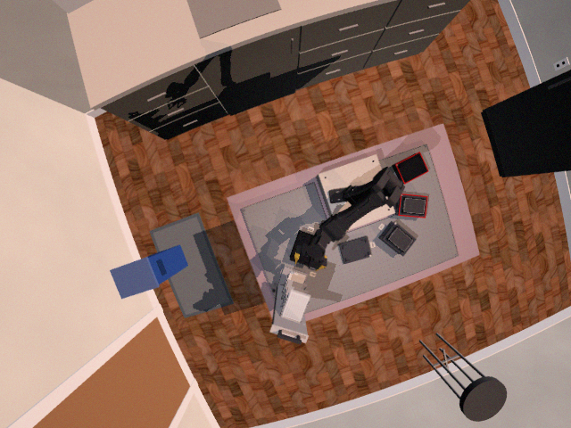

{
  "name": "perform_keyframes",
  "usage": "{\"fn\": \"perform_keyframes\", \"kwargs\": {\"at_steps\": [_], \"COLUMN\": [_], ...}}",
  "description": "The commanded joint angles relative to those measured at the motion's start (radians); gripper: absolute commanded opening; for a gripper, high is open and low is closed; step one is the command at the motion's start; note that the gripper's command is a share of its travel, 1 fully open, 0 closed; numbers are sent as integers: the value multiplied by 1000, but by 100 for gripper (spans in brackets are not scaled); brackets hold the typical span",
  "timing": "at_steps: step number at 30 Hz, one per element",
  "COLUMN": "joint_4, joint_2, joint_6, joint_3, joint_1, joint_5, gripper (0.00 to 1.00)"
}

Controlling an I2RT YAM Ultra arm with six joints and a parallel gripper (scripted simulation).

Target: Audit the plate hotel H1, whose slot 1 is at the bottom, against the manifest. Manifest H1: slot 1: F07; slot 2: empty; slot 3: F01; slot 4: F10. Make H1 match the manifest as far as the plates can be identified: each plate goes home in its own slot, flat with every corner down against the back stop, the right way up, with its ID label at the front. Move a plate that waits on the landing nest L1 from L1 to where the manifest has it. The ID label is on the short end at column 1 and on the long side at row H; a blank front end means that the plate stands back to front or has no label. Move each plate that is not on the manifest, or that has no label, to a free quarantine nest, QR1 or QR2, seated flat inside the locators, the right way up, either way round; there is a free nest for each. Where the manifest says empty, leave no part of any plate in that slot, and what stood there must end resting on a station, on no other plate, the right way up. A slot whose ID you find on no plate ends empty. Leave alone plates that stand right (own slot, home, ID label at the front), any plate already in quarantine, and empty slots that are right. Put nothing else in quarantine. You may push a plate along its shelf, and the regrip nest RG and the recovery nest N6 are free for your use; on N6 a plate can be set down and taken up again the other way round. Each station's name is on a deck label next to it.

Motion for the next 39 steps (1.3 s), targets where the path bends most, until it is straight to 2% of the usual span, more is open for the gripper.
{"fn": "perform_keyframes", "kwargs": {"at_steps": [1,39], "joint_4": [13,288], "joint_2": [-2,123], "joint_6": [-5,-3], "joint_3": [-1,-151], "joint_1": [0,2], "joint_5": [-7,-5], "gripper": [100,100]}}
